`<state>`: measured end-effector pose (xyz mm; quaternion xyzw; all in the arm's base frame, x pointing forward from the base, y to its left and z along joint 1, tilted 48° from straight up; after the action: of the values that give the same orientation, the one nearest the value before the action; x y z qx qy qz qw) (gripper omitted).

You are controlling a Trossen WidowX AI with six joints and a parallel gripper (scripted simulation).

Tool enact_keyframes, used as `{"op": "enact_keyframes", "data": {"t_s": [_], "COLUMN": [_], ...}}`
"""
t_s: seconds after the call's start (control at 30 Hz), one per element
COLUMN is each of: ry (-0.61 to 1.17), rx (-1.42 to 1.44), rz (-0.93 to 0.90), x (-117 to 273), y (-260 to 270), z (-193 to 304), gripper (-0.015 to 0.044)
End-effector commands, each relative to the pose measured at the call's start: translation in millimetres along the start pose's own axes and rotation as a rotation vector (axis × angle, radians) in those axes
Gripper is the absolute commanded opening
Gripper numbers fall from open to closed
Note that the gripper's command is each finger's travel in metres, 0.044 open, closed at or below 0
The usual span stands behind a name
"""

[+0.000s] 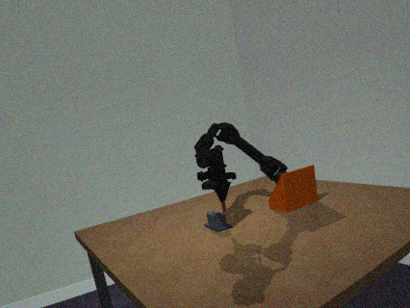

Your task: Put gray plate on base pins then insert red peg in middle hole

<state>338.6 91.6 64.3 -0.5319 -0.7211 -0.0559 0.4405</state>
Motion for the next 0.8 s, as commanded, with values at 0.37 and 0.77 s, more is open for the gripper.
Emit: {"op": "enact_keyframes", "data": {"t_s": [0.37, 0.77], "ry": [-0.021, -0.022], "rx": [0.001, 0.001], "rz": [0.012, 0.013], "x": [-0.8, -0.8], "y": [-11.1, -11.8], "z": [-45.9, -47.8], "gripper": [0.0, 0.0]}}
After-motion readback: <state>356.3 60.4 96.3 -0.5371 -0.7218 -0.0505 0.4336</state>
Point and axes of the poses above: the point midway between the two fingers, 35 mm back from their tips, its own x axis back along the fingers, its own y axis across the jaws, z = x × y, the point moved 5 cm from there along x, back along the fingers, and after that the axes turned 2 degrees about x, right-handed, at the moved point
